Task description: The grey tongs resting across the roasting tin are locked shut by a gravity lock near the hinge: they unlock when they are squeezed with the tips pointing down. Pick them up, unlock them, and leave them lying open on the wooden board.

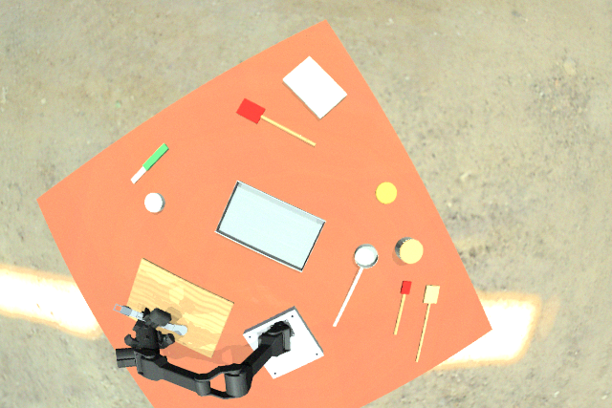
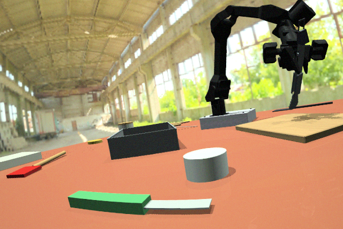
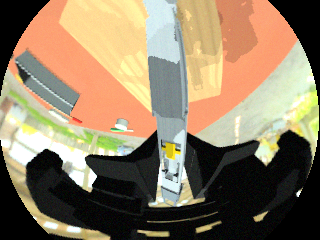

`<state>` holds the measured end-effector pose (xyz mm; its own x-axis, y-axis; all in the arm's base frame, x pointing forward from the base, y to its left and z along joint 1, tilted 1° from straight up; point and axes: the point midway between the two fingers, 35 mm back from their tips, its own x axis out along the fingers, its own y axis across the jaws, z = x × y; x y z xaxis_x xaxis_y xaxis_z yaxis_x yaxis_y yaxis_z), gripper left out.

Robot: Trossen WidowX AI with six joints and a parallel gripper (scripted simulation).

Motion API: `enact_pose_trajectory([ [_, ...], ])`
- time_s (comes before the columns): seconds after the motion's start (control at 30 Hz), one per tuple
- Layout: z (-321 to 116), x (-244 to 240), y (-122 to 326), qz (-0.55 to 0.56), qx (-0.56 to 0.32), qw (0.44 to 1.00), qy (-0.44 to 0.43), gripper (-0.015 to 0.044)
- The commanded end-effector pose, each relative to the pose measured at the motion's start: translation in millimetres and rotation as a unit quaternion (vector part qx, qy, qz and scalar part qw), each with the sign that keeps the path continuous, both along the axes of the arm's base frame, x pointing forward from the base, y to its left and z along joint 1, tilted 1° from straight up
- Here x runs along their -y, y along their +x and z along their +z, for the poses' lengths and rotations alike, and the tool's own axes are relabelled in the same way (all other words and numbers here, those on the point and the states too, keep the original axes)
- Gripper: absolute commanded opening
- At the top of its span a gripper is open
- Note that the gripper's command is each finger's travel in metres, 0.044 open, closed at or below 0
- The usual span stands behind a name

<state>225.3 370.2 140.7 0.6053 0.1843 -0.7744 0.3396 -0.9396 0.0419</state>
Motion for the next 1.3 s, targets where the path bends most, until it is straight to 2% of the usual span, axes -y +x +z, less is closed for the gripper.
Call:
enact_pose_trajectory([
  [0.0, -7.5, -1.8, 3.3, -0.003, -0.038, 0.999, -0.007, -0.0150],
  [0.7, -55.1, 12.2, 3.0, -0.048, -0.313, 0.947, -0.053, -0.0150],
  [1.27, -66.2, 11.9, 3.1, -0.050, -0.322, 0.944, -0.054, -0.0150],
])
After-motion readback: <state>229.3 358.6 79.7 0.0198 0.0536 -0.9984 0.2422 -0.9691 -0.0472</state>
